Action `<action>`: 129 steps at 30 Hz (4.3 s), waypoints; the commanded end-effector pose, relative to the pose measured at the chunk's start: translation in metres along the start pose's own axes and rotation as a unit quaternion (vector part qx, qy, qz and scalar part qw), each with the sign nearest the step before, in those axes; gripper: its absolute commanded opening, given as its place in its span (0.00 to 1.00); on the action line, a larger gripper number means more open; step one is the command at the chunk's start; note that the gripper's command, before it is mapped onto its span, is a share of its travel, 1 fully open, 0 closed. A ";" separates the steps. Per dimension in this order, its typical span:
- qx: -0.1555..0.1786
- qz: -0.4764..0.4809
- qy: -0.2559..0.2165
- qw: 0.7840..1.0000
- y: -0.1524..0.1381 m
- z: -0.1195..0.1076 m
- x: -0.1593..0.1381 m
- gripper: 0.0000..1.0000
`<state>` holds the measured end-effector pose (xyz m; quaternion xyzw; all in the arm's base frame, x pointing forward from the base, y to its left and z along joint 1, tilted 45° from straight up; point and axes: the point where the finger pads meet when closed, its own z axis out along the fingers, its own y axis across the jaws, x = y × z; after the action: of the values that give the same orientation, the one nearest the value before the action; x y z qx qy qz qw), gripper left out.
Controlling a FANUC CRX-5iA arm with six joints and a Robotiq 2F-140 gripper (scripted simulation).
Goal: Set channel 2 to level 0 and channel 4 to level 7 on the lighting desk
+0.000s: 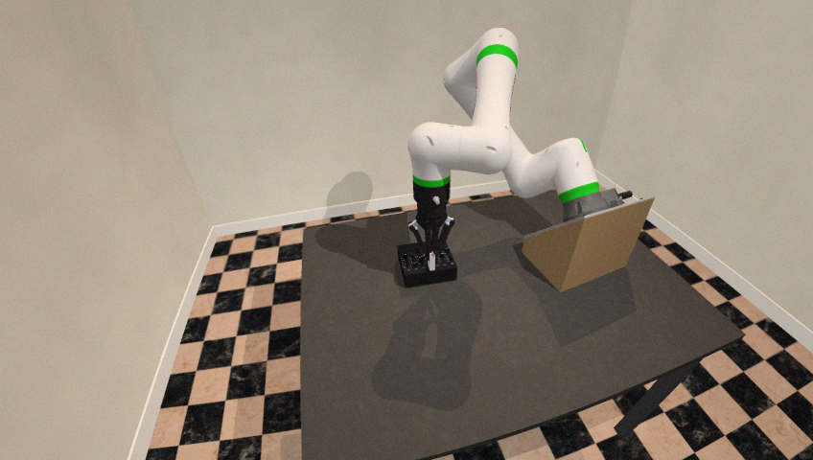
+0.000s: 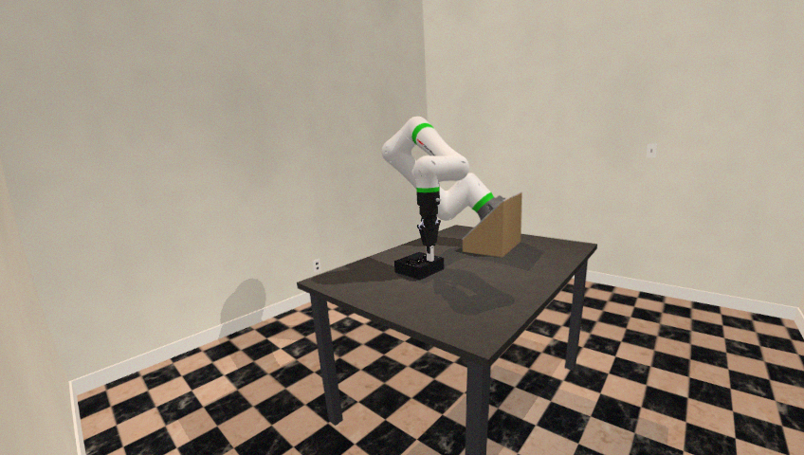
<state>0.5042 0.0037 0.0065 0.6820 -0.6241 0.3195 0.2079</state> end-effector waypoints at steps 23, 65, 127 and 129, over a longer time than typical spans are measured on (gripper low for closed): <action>0.000 0.000 0.000 1.000 0.000 0.000 0.001 0.00; 0.000 0.000 0.000 1.000 0.000 0.000 0.016 0.00; 0.000 0.000 0.000 1.000 0.000 0.000 0.037 0.00; 0.000 0.000 0.000 1.000 0.000 0.000 0.037 0.00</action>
<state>0.5048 -0.0232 0.0325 0.6821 -0.6241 0.3195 0.2078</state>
